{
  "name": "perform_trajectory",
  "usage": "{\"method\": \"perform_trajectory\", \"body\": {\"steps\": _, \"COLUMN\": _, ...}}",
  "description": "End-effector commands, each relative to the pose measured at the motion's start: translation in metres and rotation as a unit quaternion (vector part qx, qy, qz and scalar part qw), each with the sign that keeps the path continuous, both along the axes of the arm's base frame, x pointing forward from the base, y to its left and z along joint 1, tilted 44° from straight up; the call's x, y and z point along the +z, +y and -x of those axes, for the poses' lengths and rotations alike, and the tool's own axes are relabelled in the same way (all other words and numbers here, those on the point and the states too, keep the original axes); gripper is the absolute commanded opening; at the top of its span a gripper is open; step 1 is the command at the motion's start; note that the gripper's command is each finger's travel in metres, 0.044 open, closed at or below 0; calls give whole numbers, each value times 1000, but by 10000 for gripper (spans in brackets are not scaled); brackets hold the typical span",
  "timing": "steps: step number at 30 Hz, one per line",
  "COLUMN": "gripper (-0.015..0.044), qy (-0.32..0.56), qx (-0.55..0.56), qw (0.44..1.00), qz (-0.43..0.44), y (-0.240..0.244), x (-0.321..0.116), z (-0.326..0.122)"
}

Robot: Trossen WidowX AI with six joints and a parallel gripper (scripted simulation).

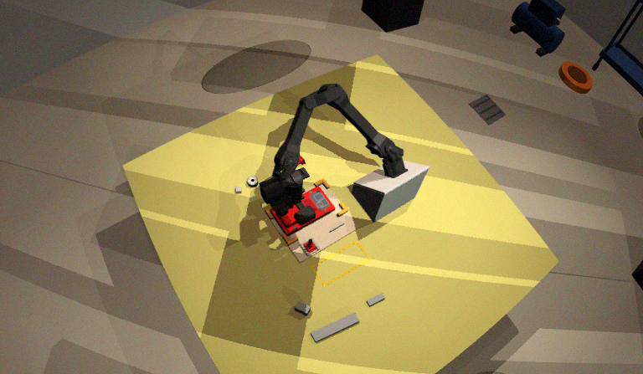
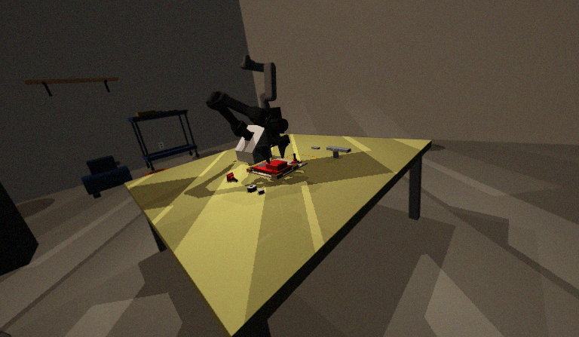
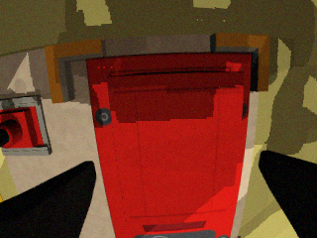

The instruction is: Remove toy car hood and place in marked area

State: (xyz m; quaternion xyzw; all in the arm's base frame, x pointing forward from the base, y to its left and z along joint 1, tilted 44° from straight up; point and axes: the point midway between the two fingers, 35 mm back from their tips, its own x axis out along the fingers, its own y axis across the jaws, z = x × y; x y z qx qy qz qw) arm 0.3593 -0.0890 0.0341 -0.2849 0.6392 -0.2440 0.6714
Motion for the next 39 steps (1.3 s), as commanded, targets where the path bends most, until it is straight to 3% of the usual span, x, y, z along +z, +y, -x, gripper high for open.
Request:
{"method": "perform_trajectory", "body": {"steps": 1, "gripper": 440, "qy": 3, "qx": -1, "qw": 1000, "qz": 0, "y": -4, "x": -3, "z": 2}}
{"method": "perform_trajectory", "body": {"steps": 39, "gripper": 440, "qy": 3, "qx": -1, "qw": 1000, "qz": 0, "y": -16, "x": -16, "z": 1}}
